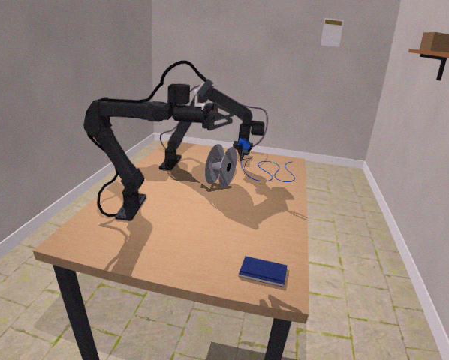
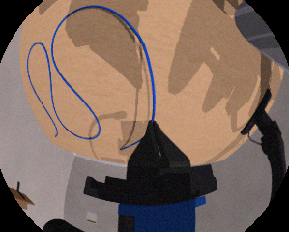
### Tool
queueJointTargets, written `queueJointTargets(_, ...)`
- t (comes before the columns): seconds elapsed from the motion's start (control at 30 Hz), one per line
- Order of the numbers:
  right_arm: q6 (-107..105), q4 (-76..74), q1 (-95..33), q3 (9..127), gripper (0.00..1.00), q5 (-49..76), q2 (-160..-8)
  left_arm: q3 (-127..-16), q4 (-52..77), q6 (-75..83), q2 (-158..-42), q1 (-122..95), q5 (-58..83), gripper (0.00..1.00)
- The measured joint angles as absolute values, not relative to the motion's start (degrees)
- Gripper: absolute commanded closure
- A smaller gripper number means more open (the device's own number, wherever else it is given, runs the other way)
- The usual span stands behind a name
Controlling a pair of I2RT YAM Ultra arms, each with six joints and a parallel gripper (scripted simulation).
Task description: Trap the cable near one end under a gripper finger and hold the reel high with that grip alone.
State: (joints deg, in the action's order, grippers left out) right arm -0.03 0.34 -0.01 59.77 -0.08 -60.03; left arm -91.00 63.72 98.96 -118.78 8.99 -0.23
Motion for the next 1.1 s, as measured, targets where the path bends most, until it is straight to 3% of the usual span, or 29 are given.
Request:
queueJointTargets(0.4,-0.03,0.34,-0.01,59.77,0.00,-0.08,-60.03,-96.42,69.14,87.70,-119.00,11.09,-4.78,1.00)
queueJointTargets(1.1,-0.03,0.34,-0.01,59.77,0.00,-0.08,-60.03,-102.91,79.64,41.82,-114.32,18.46,-22.13,1.00)
